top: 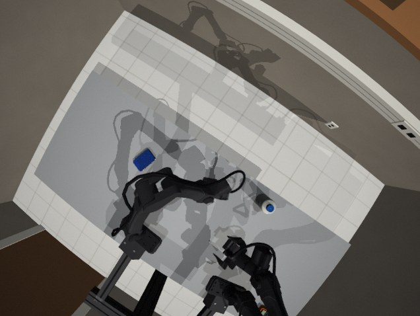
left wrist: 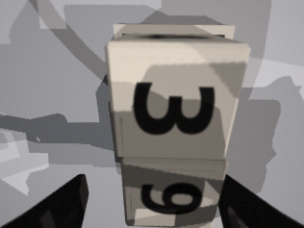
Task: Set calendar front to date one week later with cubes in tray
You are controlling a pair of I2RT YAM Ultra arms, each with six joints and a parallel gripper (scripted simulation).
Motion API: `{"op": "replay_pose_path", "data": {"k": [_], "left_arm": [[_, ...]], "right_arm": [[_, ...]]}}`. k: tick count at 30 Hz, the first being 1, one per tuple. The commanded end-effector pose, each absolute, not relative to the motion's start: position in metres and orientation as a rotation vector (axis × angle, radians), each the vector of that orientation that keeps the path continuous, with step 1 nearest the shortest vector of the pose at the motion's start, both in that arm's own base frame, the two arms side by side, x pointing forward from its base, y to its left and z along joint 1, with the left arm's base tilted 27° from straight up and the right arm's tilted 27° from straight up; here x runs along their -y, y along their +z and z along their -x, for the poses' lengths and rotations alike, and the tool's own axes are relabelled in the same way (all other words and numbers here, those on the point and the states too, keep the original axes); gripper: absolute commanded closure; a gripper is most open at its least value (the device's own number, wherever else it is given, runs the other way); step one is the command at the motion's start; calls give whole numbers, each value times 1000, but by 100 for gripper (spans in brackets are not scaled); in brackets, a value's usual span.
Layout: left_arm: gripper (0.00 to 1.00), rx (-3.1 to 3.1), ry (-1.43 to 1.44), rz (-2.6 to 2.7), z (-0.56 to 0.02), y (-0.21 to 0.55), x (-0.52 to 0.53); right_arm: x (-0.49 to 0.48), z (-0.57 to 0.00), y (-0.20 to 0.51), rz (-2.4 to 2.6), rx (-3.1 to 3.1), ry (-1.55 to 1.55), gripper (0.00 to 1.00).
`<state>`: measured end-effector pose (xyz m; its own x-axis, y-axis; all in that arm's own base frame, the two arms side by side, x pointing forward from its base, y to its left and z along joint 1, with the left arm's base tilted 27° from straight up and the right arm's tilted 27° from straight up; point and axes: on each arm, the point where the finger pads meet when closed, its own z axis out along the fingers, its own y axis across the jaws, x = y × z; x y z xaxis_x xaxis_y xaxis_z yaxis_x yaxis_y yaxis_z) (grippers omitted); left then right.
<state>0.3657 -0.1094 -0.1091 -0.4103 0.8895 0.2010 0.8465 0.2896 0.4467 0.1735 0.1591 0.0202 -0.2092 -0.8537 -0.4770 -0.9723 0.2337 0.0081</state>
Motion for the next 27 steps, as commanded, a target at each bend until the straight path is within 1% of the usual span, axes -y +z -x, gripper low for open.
{"op": "replay_pose_path", "data": {"k": [1, 4, 7, 9, 15, 21, 27], "left_arm": [[29, -2417, 767, -1646, -363, -83, 127], [29, -2389, 755, -1603, -371, -54, 144], [29, -2390, 749, -1602, -362, -33, 152], [29, -2414, 741, -1635, -350, -37, 150], [29, -2392, 692, -1638, -355, -42, 153], [29, -2280, 553, -1634, -359, -34, 158], [29, -2159, 387, -1638, -347, -24, 151]], "right_arm": [[-164, -173, 32, 1686, -2131, 426, 0], [-165, -170, 35, 1686, -2132, 426, 0], [-167, -167, 38, 1686, -2133, 426, 0], [-167, -165, 40, 1686, -2133, 427, 0], [-169, -161, 45, 1686, -2135, 427, 0], [-172, -155, 51, 1686, -2137, 428, 0], [-174, -149, 57, 1686, -2139, 428, 0]]}}
